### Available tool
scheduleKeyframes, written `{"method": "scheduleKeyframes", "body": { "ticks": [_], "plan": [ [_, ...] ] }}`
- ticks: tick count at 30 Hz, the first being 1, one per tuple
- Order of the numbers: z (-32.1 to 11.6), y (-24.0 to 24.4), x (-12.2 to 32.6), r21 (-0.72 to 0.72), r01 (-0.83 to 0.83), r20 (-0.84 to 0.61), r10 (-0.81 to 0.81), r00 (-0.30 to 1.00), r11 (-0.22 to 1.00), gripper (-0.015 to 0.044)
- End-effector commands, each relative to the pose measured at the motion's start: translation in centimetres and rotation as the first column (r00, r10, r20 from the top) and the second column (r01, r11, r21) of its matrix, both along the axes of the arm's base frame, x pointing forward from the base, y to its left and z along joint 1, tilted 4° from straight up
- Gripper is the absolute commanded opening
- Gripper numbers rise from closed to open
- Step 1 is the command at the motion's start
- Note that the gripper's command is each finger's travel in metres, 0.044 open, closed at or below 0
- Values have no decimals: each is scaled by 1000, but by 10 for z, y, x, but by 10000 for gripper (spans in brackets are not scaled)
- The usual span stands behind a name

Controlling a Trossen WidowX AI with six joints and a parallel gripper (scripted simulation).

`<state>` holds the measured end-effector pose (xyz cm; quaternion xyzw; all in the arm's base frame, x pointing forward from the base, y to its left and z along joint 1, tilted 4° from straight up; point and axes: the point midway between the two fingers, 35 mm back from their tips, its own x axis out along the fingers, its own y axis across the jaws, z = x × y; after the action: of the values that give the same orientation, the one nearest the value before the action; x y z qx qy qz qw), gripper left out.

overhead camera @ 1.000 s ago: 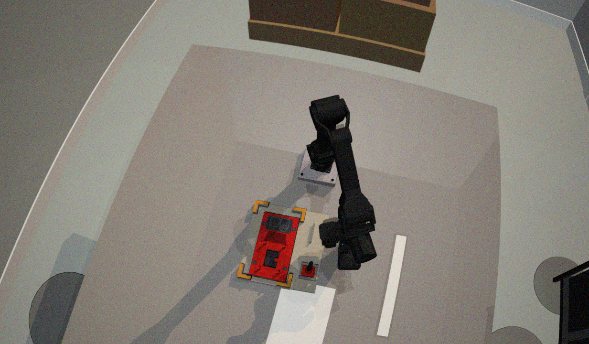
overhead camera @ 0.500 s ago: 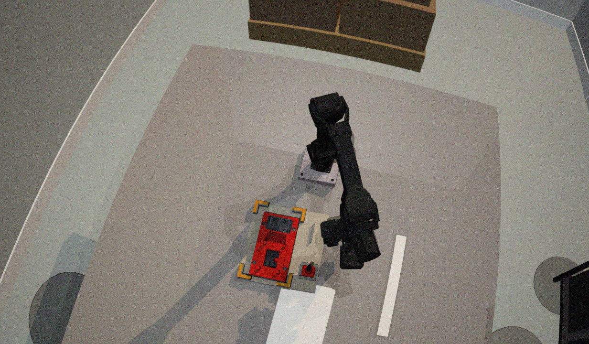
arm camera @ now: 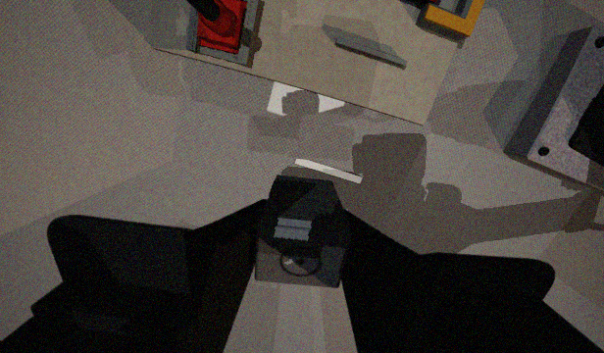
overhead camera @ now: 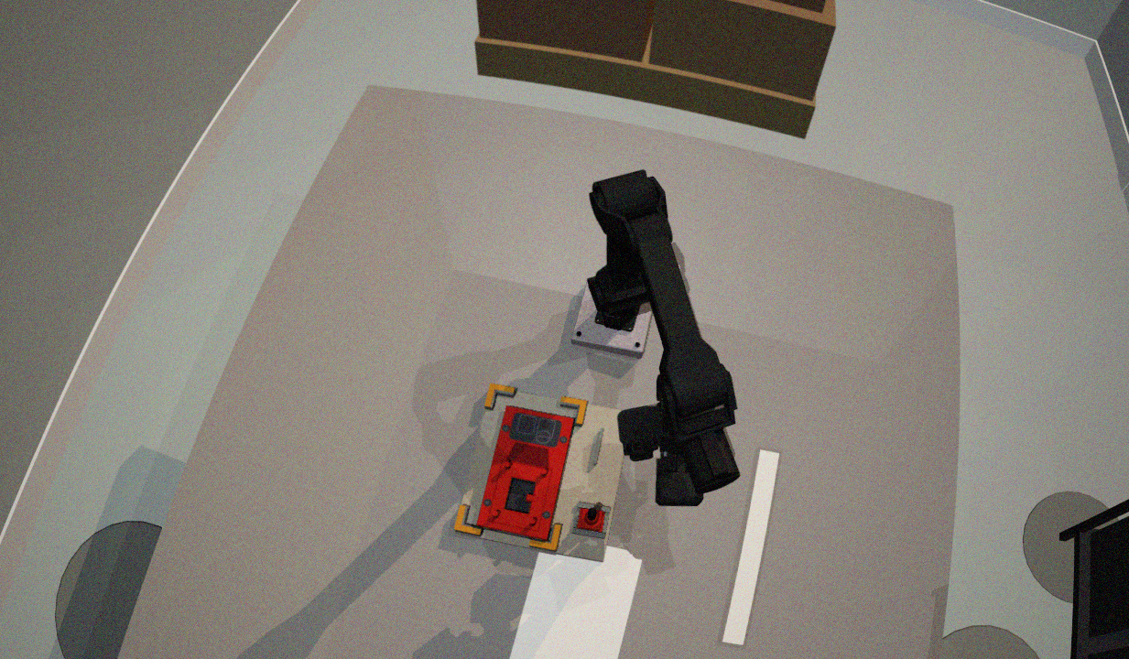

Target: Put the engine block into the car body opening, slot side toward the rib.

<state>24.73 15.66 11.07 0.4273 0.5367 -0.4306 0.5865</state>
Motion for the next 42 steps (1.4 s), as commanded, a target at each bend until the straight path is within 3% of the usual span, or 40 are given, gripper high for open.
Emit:
{"method": "scheduleKeyframes", "body": {
  "ticks": [1, 14, 21, 30, 42],
  "plan": [
    [17, 0, -1, 6, 6, 15, -6, 1000, 1000, 0],
    [53, -3, -11, -4, 14, 8, -14, 1000, 1000, 0],
    [27, -3, -10, -4, 14, 8, -14, 1000, 1000, 0],
    [28, -4, -11, 37, 13, -4, -13, 1000, 999, 0],
    [23, -15, -9, 335, 17, -103, 19, 994, 942, 0]
  ]
}}
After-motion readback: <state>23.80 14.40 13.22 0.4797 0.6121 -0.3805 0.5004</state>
